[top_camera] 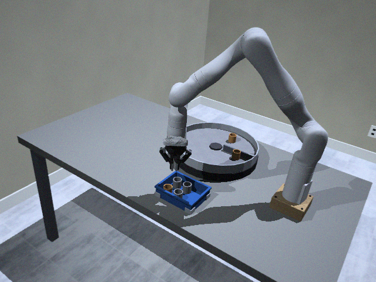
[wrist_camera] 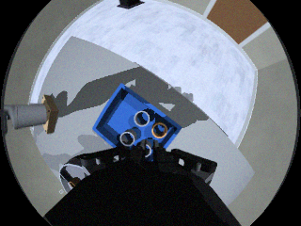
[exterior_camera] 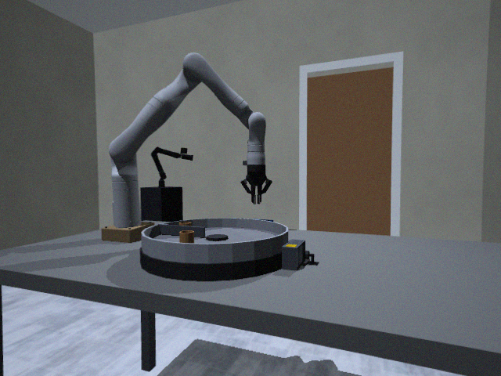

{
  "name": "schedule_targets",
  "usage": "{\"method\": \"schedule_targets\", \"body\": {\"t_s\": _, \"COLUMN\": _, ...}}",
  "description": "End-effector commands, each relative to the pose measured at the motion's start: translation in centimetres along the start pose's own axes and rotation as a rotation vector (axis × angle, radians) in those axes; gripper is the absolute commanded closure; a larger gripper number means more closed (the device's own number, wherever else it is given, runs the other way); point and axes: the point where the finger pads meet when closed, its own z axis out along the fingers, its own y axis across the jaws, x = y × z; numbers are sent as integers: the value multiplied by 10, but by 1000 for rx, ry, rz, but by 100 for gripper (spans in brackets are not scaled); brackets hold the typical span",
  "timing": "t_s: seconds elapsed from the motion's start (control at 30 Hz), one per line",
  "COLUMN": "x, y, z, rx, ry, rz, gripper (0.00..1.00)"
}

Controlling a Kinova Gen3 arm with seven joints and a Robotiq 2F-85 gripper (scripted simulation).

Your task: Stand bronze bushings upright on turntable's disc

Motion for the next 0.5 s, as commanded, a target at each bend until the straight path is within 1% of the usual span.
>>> {"method": "schedule_targets", "body": {"t_s": 0.0, "x": 9, "y": 6, "z": 3, "rx": 2, "ry": -2, "rz": -13, "gripper": 88}}
{"method": "schedule_targets", "body": {"t_s": 0.47, "x": 11, "y": 7, "z": 3, "rx": 2, "ry": -2, "rz": -13, "gripper": 88}}
